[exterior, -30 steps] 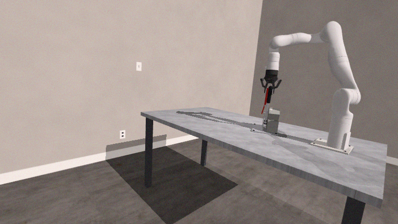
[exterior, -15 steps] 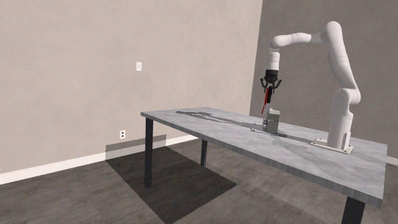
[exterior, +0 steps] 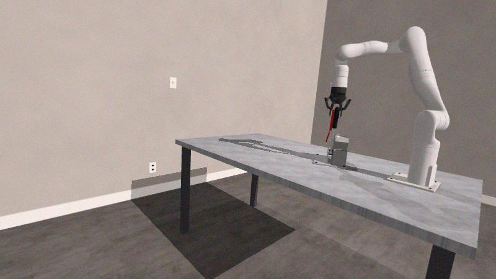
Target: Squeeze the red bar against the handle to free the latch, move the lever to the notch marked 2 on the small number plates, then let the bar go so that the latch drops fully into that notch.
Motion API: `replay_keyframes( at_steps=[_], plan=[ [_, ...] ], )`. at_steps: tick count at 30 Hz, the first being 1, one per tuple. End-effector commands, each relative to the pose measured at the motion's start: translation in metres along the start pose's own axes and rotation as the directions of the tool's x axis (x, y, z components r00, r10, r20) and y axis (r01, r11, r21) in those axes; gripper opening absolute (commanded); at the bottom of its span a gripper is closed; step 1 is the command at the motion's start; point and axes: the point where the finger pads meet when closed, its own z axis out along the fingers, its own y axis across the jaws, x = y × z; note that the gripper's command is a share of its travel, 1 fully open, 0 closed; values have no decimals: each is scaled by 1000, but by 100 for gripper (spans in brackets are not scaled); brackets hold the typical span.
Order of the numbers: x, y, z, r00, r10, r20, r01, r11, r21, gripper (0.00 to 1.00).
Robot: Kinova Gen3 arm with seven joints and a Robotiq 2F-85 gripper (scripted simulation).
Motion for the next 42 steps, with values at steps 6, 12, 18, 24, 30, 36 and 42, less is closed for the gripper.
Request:
replay_keyframes(
  at_steps=[6,12,18,24,30,36,42],
  plan=[
    [1,-1,2,1000,3,3,-3,1000,-1,0],
    [1,-1,2,1000,3,3,-3,1000,-1,0],
    [1,-1,2,1000,3,3,-3,1000,-1,0],
    [2,-1,1,1000,3,3,-3,1000,-1,0],
    [5,-1,0,1000,3,3,-3,1000,-1,0],
    [12,-1,-2,1000,3,3,-3,1000,-1,0],
    [23,-1,-6,1000,3,3,-3,1000,-1,0]
  ],
)
